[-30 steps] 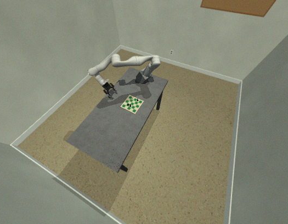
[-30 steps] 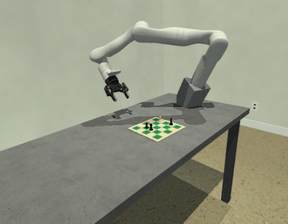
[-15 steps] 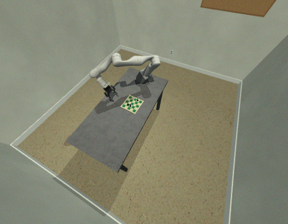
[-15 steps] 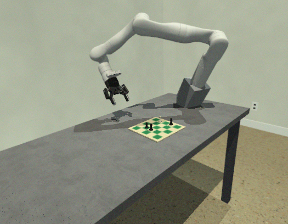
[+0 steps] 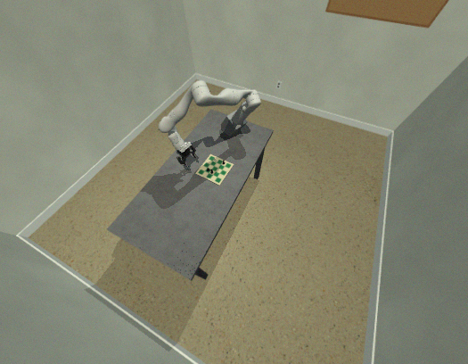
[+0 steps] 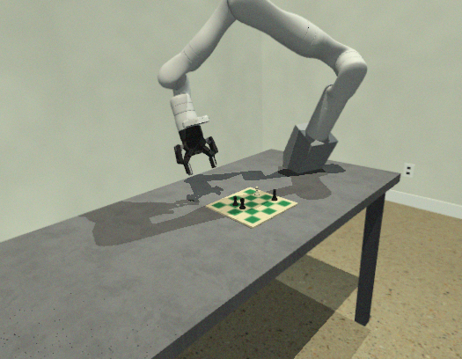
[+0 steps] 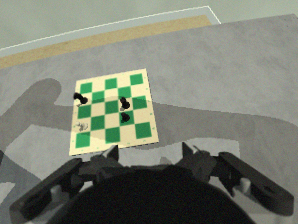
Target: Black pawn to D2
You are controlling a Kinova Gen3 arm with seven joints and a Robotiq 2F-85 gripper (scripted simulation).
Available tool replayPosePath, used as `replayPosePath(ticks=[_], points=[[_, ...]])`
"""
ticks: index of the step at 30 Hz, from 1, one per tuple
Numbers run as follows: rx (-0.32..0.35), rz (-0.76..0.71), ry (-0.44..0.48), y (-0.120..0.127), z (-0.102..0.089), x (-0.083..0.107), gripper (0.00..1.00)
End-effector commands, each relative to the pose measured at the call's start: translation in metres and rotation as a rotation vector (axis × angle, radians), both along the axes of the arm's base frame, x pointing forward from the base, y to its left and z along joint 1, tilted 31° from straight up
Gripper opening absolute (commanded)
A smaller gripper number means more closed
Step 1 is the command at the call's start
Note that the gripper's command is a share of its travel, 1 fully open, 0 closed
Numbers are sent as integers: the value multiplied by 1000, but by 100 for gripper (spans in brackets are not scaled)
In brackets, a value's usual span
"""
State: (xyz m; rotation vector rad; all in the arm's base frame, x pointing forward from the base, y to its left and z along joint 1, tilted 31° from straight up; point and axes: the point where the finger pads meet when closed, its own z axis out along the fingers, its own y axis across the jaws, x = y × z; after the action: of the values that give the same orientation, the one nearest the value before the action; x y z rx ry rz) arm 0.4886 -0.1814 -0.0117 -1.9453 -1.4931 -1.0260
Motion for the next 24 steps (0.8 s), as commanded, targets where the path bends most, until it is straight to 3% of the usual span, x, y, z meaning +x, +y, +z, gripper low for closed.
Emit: replayPosePath(ticks=[1, 4, 6, 15, 24], points=[[-90, -13, 15, 20, 31, 4, 100], [-155, -37, 39, 34, 42, -3, 100], [-155, -37, 39, 34, 42, -3, 100], [-304, -98, 90, 64, 64, -36, 100], [-344, -115, 107, 75, 73, -52, 100]])
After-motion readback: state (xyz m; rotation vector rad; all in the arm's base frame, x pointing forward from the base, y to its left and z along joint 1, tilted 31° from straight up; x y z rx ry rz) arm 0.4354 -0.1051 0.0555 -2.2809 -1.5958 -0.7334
